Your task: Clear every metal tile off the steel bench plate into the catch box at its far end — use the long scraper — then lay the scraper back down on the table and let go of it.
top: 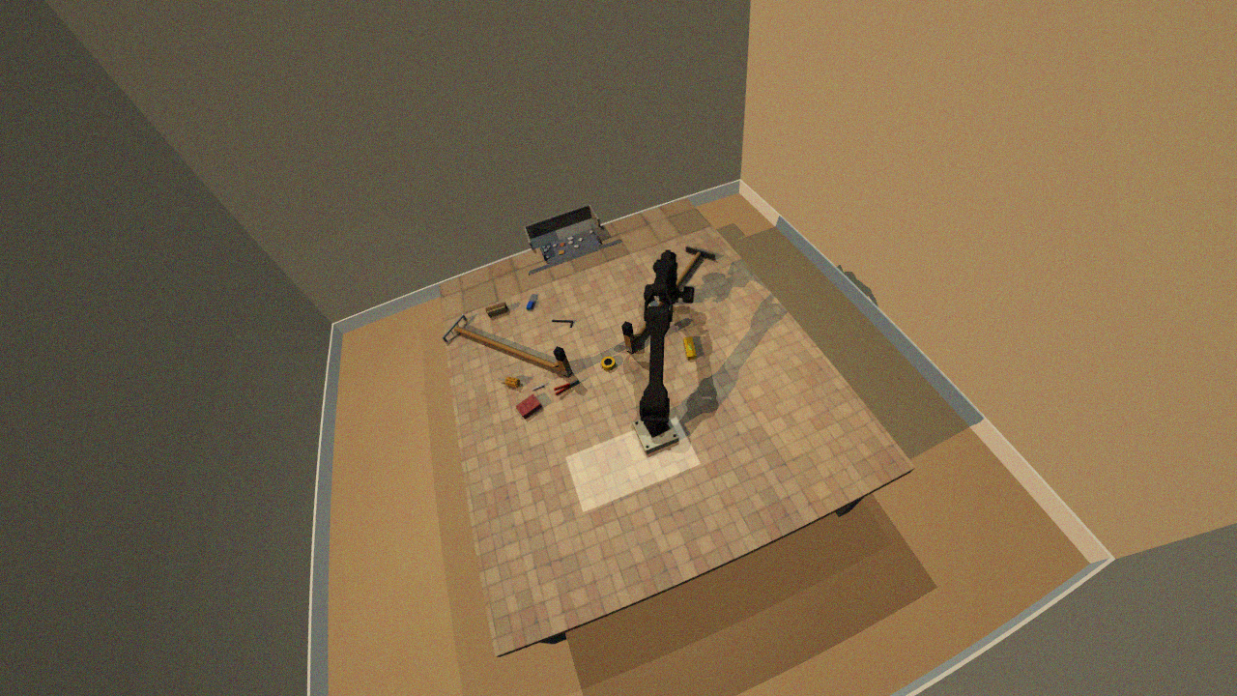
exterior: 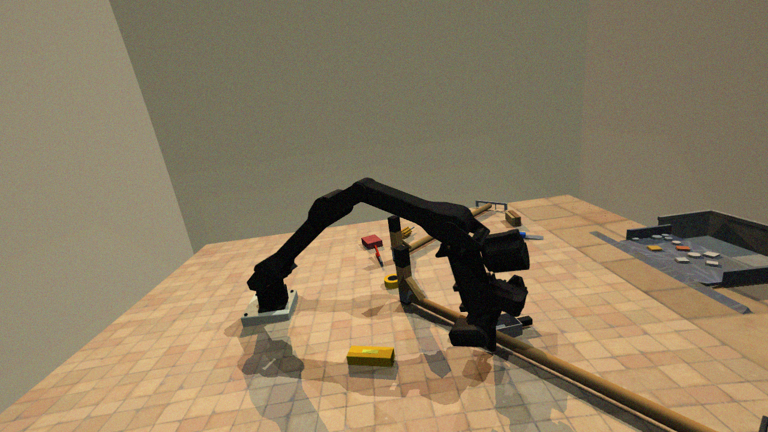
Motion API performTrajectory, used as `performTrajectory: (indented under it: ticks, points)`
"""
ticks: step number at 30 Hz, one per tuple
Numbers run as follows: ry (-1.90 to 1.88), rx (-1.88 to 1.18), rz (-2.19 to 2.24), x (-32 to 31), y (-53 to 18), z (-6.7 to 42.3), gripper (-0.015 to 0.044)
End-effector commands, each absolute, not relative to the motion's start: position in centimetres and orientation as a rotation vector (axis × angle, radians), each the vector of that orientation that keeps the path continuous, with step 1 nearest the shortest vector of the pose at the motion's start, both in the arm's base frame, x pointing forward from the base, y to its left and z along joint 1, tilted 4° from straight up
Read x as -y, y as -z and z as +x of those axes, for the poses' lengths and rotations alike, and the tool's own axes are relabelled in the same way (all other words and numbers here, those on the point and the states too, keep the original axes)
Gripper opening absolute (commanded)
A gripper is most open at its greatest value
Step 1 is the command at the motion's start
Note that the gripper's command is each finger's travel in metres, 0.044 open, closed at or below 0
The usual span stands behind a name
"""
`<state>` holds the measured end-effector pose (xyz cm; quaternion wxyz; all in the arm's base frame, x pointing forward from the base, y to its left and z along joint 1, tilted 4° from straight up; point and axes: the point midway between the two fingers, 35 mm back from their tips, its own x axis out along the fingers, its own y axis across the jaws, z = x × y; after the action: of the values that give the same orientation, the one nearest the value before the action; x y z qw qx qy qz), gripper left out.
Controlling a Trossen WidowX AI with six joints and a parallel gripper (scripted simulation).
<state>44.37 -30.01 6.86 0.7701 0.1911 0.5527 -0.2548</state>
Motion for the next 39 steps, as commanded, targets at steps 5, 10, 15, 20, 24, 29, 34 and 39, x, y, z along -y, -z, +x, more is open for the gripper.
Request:
performTrajectory:
  ticks: [5,10,15,20,24,29,34,39]
  points:
    - [0.559,-1.186,0.413,29.7,-7.2,45.2,0.0]
    - [0.559,-1.183,0.413,29.5,-7.2,45.6,0.0]
    - [0.559,-1.181,0.413,29.2,-7.3,46.0,0.0]
    - [0.559,-1.178,0.413,28.9,-7.3,46.4,0.0]
    - [0.559,-1.175,0.413,28.7,-7.3,46.7,0.0]
    - [0.559,-1.172,0.413,28.4,-7.3,47.1,0.0]
    - [0.559,-1.169,0.413,28.1,-7.3,47.5,0.0]
    - [0.559,-1.166,0.413,27.8,-7.3,47.9,0.0]
